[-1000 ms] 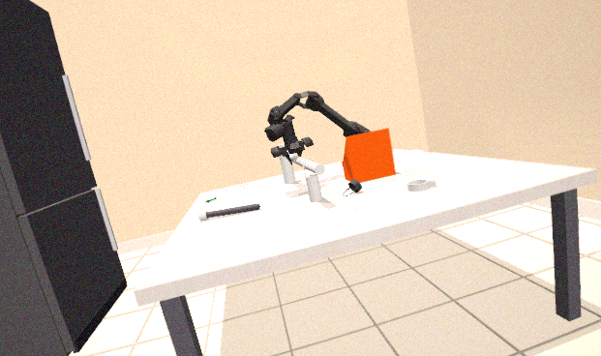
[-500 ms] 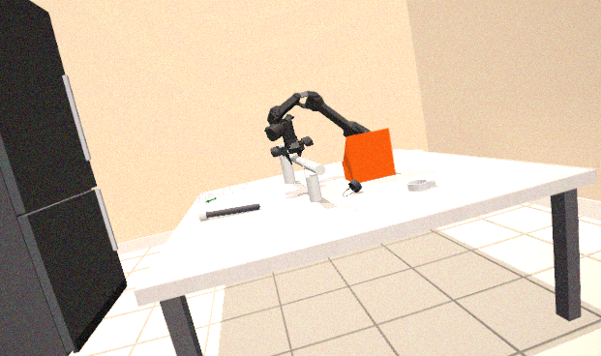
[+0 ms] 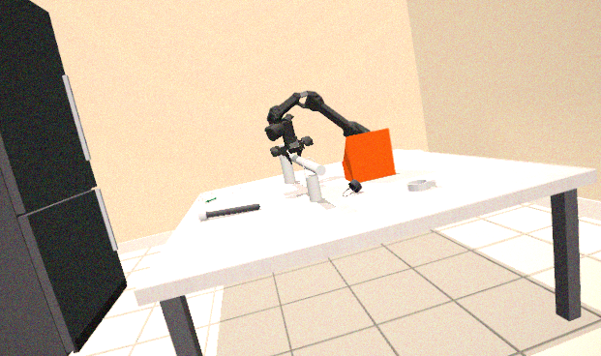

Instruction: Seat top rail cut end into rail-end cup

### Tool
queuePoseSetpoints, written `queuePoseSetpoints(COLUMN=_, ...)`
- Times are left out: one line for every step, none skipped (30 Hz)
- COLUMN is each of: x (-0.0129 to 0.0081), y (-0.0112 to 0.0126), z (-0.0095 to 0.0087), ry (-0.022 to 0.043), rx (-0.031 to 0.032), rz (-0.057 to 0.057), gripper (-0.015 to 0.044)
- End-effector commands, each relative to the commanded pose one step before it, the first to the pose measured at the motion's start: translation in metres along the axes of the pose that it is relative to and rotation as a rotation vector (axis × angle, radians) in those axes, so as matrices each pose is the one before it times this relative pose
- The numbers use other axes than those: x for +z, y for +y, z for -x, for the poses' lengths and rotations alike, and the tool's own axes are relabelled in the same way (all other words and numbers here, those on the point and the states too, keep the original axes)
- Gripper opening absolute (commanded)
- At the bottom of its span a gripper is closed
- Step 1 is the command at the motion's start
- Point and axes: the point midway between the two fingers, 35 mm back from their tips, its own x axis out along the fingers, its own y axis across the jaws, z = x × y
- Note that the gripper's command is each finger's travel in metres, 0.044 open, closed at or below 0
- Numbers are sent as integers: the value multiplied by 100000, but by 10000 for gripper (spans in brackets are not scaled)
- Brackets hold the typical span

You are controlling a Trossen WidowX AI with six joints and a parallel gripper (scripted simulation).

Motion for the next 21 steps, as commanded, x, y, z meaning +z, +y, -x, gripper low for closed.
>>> queuePoseSetpoints(x=329, y=-174, z=527, ry=-603, rx=-1096, rz=-960, gripper=0)
queuePoseSetpoints(x=31, y=-3, z=19, ry=-2, rx=0, rz=0, gripper=0)
queuePoseSetpoints(x=31, y=-3, z=19, ry=-2, rx=0, rz=0, gripper=0)
queuePoseSetpoints(x=31, y=-3, z=19, ry=-2, rx=0, rz=0, gripper=0)
queuePoseSetpoints(x=31, y=-3, z=18, ry=-2, rx=0, rz=0, gripper=0)
queuePoseSetpoints(x=31, y=-3, z=18, ry=-2, rx=0, rz=0, gripper=0)
queuePoseSetpoints(x=32, y=-2, z=17, ry=-2, rx=0, rz=0, gripper=0)
queuePoseSetpoints(x=32, y=-2, z=17, ry=-1, rx=0, rz=0, gripper=0)
queuePoseSetpoints(x=32, y=-2, z=16, ry=-2, rx=0, rz=0, gripper=0)
queuePoseSetpoints(x=-24, y=0, z=-10, ry=7, rx=12, rz=12, gripper=0)
queuePoseSetpoints(x=-50, y=0, z=-21, ry=14, rx=25, rz=24, gripper=0)
queuePoseSetpoints(x=-71, y=0, z=-29, ry=21, rx=36, rz=35, gripper=0)
queuePoseSetpoints(x=-93, y=1, z=-39, ry=27, rx=47, rz=45, gripper=0)
queuePoseSetpoints(x=-116, y=1, z=-48, ry=35, rx=59, rz=56, gripper=0)
queuePoseSetpoints(x=-138, y=2, z=-58, ry=42, rx=70, rz=67, gripper=0)
queuePoseSetpoints(x=-149, y=3, z=-63, ry=46, rx=77, rz=73, gripper=0)
queuePoseSetpoints(x=-152, y=4, z=-64, ry=47, rx=79, rz=74, gripper=0)
queuePoseSetpoints(x=-152, y=5, z=-64, ry=48, rx=79, rz=74, gripper=0)
queuePoseSetpoints(x=-151, y=6, z=-64, ry=49, rx=80, rz=74, gripper=0)
queuePoseSetpoints(x=-151, y=7, z=-65, ry=50, rx=81, rz=74, gripper=0)
queuePoseSetpoints(x=-151, y=8, z=-65, ry=50, rx=81, rz=74, gripper=0)
